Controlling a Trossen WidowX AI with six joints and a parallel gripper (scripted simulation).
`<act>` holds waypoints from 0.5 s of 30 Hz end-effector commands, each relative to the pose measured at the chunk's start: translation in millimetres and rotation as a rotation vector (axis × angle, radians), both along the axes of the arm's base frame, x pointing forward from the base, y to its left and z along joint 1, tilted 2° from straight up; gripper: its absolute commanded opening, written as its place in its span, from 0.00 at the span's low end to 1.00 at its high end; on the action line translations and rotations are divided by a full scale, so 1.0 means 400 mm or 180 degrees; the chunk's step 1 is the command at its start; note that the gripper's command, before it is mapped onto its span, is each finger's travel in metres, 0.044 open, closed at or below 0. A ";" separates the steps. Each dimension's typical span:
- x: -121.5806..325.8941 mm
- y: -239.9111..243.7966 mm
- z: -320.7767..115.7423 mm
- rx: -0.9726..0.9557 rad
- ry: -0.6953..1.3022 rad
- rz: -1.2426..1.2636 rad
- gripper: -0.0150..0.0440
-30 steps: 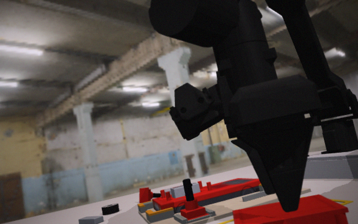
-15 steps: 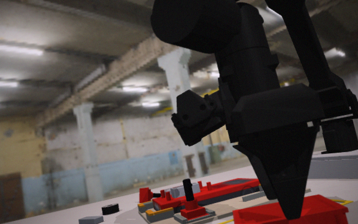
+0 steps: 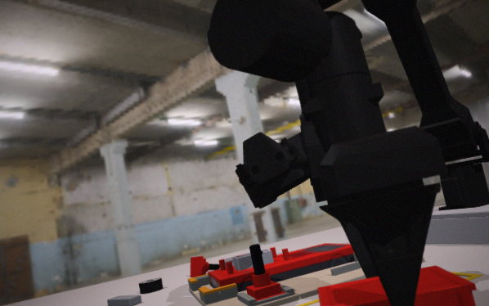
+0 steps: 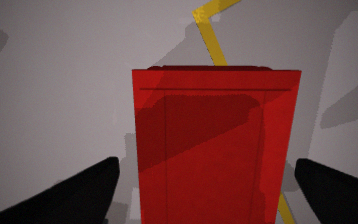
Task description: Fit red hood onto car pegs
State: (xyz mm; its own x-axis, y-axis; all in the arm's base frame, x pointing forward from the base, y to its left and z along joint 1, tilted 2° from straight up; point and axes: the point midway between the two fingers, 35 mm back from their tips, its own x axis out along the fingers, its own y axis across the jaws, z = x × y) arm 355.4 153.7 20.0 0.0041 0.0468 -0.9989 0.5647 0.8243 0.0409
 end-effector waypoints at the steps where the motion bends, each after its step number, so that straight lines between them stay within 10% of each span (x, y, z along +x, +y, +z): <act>1: -0.002 -0.001 -0.010 -0.0015 0.0011 -0.0020 1.00; 15: -0.002 -0.001 -0.027 -0.0015 0.0011 -0.0020 1.00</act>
State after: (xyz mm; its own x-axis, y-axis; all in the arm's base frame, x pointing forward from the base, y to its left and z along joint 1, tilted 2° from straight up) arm 355.4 154.0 12.7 0.0042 0.0468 -0.9989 0.5647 0.8243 0.0410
